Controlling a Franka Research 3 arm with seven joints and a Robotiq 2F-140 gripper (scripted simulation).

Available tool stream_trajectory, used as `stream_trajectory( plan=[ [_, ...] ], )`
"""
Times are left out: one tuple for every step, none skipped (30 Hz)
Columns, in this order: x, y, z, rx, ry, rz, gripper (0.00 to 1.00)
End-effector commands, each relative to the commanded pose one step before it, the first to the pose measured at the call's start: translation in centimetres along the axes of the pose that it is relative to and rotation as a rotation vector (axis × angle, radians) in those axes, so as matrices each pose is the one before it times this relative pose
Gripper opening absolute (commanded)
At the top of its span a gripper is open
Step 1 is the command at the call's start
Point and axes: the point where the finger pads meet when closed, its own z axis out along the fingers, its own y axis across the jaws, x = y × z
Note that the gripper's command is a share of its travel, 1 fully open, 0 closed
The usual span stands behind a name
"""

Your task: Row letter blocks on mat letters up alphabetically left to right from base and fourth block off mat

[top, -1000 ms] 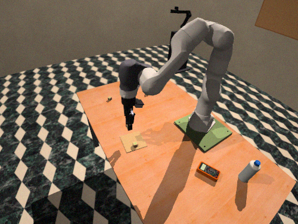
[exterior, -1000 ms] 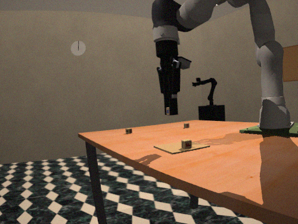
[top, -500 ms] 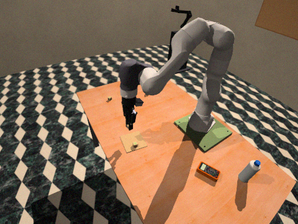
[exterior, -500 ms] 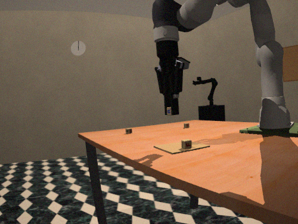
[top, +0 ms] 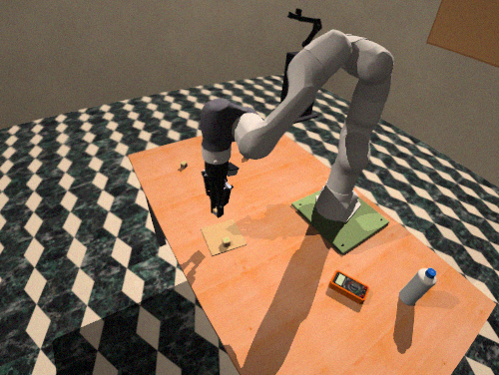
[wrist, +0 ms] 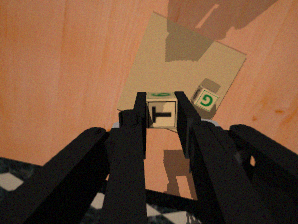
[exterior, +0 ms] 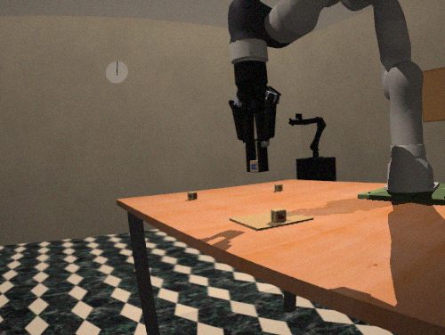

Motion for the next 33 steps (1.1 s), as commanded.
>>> stream_trajectory(
  plan=[
    [0.031,-0.138,-0.074,-0.00525,-0.01313,-0.13881,0.22],
    [0.023,-0.002,0.003,0.00001,0.00004,-0.01295,0.22],
    [0.023,-0.002,0.003,0.00001,0.00004,-0.01315,0.22],
    [0.021,-0.001,0.003,0.00001,0.00004,-0.01195,0.22],
    [0.023,-0.001,0.003,0.00001,0.00004,-0.01285,0.22],
    [0.000,0.000,0.000,0.00000,0.00000,0.00000,0.22],
    [0.000,0.000,0.000,0.00000,0.00000,0.00000,0.22],
    [0.065,-0.002,0.009,0.00002,0.00013,-0.03596,0.22],
    [0.023,0.000,0.003,0.00000,0.00005,-0.01287,0.22],
    [0.025,0.001,0.004,0.00000,0.00006,-0.01394,0.22],
    [0.024,0.001,0.004,0.00000,0.00006,-0.01307,0.22],
    [0.024,0.001,0.004,0.00000,0.00006,-0.01303,0.22],
    [0.024,0.001,0.004,0.00000,0.00006,-0.01327,0.22],
    [0.024,0.002,0.004,0.00000,0.00006,-0.01309,0.22],
    [0.021,0.002,0.004,0.00000,0.00006,-0.01151,0.22],
    [0.024,0.002,0.005,0.00000,0.00007,-0.01318,0.22],
    [0.026,0.003,0.005,-0.00001,0.00007,-0.01384,0.22],
    [0.025,0.003,0.005,-0.00001,0.00007,-0.01354,0.22],
    [0.023,0.003,0.005,-0.00001,0.00007,-0.01245,0.22],
    [0.025,0.004,0.005,-0.00001,0.00008,-0.01335,0.22],
    [0.024,0.004,0.005,-0.00001,0.00008,-0.01324,0.22],
    [0.024,0.004,0.005,-0.00001,0.00008,-0.01321,0.22],
    [0.000,0.000,0.000,0.00000,0.00000,0.00000,0.22],
    [0.000,0.000,0.000,0.00000,0.00000,0.00000,0.22],
    [0.064,0.012,0.015,-0.00005,0.00021,-0.03473,0.22],
    [0.024,0.005,0.006,-0.00002,0.00008,-0.01295,0.22],
    [0.025,0.006,0.006,-0.00002,0.00009,-0.01365,0.22],
    [0.024,0.006,0.006,-0.00003,0.00009,-0.01295,0.22],
    [0.025,0.007,0.006,-0.00003,0.00009,-0.01342,0.22],
    [0.024,0.007,0.006,-0.00003,0.00009,-0.01293,0.22],
    [0.023,0.007,0.006,-0.00003,0.00009,-0.01230,0.22],
    [0.025,0.008,0.007,-0.00004,0.00010,-0.01383,0.22],
    [0.022,0.007,0.006,-0.00003,0.00009,-0.01188,0.22]
  ],
)
